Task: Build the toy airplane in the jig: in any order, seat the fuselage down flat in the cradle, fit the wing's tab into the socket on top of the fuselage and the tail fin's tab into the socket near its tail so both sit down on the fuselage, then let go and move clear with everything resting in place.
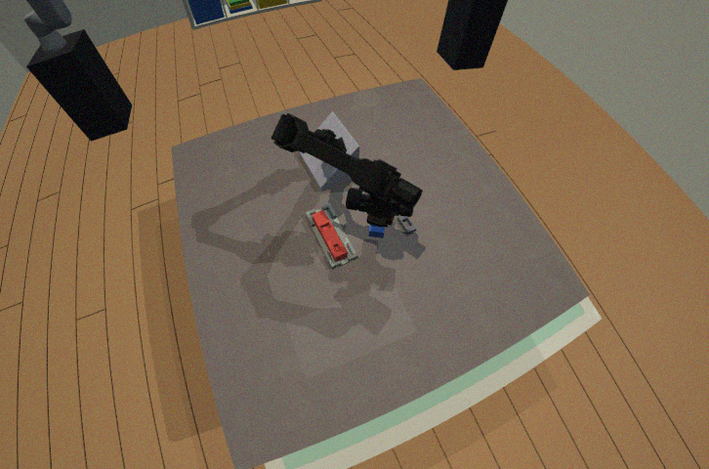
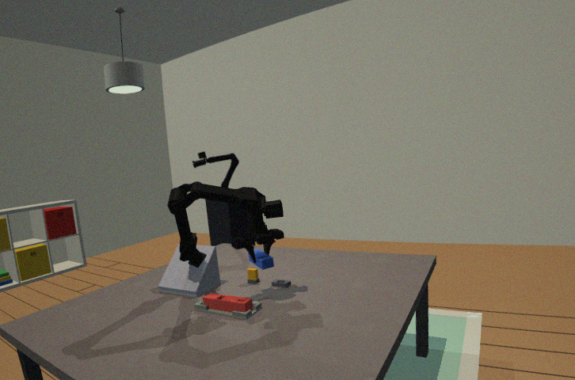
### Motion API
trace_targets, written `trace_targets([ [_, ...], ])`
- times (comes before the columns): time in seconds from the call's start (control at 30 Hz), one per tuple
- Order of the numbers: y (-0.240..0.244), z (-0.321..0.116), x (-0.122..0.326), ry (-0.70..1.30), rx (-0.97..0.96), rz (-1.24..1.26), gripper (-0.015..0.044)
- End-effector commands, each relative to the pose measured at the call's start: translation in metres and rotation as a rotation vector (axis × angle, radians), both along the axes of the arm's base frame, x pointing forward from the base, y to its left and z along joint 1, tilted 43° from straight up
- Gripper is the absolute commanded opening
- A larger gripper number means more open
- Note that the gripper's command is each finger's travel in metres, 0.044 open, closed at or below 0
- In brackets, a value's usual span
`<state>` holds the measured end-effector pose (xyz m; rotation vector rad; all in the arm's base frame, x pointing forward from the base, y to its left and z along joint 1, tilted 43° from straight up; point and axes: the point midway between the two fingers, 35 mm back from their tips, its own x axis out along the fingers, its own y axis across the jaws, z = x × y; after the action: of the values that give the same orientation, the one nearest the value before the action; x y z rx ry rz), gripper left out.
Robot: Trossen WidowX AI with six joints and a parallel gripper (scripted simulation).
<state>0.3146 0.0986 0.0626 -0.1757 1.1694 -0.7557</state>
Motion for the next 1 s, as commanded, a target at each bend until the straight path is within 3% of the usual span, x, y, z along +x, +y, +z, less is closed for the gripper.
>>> trace_targets([
  [0.0, -0.014, 0.006, -0.002, -0.044, 0.007, -0.059, 0.0],
  [0.97, -0.095, 0.047, -0.028, -0.36, 0.082, -0.435, 0.0],
])
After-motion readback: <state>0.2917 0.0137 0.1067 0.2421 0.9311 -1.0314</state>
